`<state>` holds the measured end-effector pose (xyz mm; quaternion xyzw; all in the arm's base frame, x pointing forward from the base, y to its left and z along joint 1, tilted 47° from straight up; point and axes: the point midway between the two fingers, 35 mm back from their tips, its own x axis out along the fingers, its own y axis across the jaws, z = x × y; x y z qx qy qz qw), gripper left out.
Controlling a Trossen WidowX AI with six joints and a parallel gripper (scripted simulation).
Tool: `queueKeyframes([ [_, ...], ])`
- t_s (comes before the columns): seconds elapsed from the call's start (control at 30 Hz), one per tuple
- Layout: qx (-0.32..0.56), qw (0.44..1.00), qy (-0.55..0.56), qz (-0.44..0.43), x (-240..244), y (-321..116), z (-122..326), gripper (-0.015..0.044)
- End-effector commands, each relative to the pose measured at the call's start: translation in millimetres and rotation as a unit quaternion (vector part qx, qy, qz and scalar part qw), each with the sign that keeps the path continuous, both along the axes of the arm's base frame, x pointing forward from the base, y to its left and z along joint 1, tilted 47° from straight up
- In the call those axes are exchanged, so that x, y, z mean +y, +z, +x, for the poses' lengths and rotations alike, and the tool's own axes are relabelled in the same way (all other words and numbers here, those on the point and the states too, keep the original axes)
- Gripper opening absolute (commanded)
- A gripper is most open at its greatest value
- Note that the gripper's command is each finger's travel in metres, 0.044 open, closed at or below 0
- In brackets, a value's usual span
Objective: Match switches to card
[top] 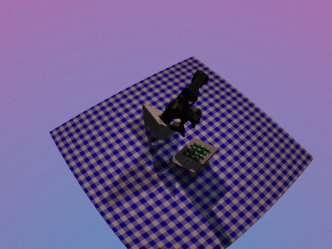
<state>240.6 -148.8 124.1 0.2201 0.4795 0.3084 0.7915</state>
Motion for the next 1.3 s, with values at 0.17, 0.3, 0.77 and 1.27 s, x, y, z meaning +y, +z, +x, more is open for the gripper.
queueKeyframes([
  [0.17, 0.020, 1.000, 0.004, 0.009, 69, -2, 18, 0.0242],
  [0.3, 0.031, 0.999, 0.011, 0.025, 121, -4, 18, 0.0137],
  [0.77, 0.040, 0.999, 0.020, 0.022, 150, -25, 29, 0.0000],
  [1.27, 0.040, 0.999, 0.020, 0.023, 166, -38, 36, 0.0000],
])
